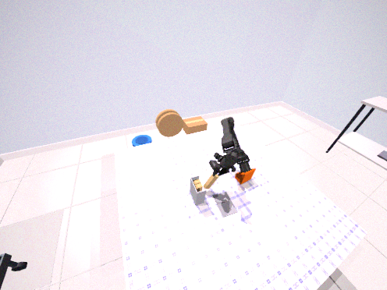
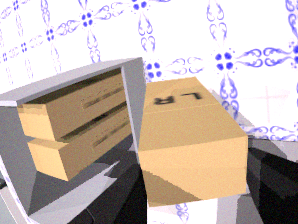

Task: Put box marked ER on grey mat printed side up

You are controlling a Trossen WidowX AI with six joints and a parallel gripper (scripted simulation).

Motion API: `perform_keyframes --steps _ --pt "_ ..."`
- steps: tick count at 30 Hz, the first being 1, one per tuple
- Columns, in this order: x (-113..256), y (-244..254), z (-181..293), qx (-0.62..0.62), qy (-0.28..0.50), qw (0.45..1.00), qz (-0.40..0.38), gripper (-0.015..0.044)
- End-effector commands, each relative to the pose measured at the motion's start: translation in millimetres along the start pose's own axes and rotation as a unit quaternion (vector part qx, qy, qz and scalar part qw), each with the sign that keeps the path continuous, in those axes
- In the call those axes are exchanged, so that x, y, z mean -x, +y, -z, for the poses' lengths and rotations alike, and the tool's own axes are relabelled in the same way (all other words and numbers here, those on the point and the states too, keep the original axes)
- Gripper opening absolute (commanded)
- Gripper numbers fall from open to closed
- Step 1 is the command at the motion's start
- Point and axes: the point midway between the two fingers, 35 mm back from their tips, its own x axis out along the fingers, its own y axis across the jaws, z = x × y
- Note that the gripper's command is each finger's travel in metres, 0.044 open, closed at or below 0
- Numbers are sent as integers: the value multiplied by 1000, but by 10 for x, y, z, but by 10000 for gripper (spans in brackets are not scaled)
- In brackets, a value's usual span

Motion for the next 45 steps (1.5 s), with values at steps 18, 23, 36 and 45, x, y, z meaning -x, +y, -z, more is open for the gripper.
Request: perform_keyframes --steps 18,23,36,45 --pt "-224 -123 -11 0 -1 1000 0 177" --pt "-224 -123 -11 0 -1 1000 0 235" --pt "-272 9 -13 -1 -2 999 46 235" --pt "-315 158 -17 -2 -2 995 98 235"
